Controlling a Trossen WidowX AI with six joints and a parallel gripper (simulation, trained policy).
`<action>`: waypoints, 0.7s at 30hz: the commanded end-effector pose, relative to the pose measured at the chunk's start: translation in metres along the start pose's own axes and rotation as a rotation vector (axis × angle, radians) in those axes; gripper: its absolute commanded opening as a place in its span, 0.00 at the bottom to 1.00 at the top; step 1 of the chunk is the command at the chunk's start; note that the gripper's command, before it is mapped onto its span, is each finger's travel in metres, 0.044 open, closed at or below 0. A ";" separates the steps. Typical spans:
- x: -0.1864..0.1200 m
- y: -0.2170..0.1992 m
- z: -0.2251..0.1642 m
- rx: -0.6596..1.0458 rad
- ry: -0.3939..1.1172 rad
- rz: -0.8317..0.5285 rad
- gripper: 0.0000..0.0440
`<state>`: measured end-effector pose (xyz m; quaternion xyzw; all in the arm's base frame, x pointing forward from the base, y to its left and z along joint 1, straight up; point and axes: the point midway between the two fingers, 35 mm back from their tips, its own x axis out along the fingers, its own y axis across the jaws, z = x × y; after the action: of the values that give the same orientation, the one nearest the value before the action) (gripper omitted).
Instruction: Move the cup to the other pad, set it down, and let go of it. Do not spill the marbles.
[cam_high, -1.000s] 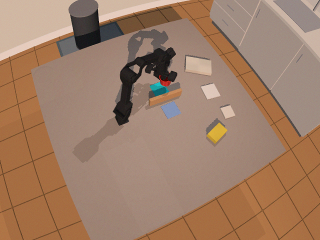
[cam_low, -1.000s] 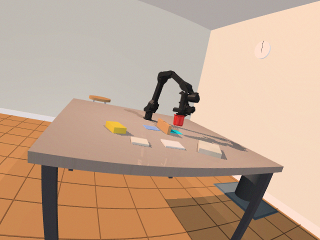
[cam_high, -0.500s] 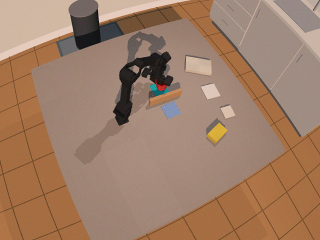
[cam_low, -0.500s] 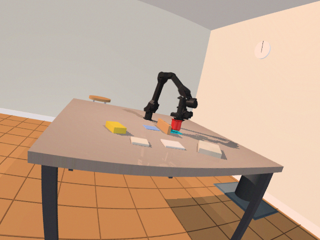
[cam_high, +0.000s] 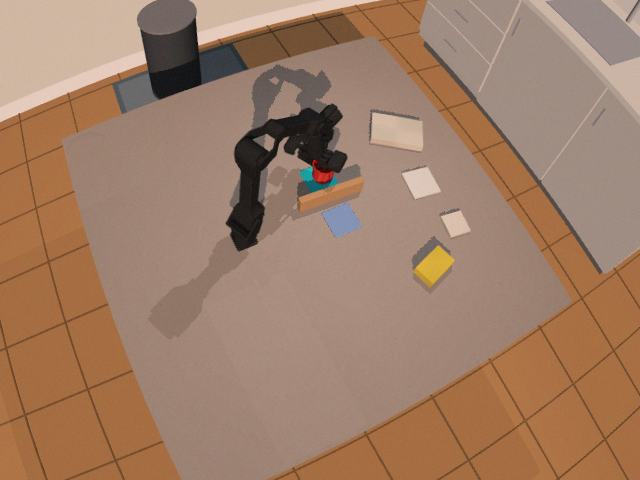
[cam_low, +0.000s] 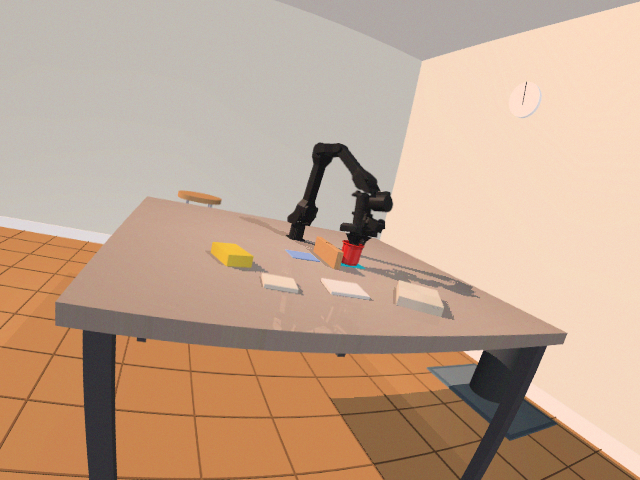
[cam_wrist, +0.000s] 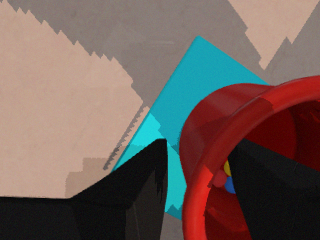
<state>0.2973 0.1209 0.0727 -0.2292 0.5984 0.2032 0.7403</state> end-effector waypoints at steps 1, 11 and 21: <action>-0.005 0.001 -0.001 0.004 -0.021 0.012 0.31; -0.023 0.003 -0.007 0.012 -0.072 0.031 0.40; -0.047 0.003 -0.007 0.031 -0.142 0.037 0.53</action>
<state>0.2825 0.1180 0.1114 -0.1978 0.5562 0.2221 0.7760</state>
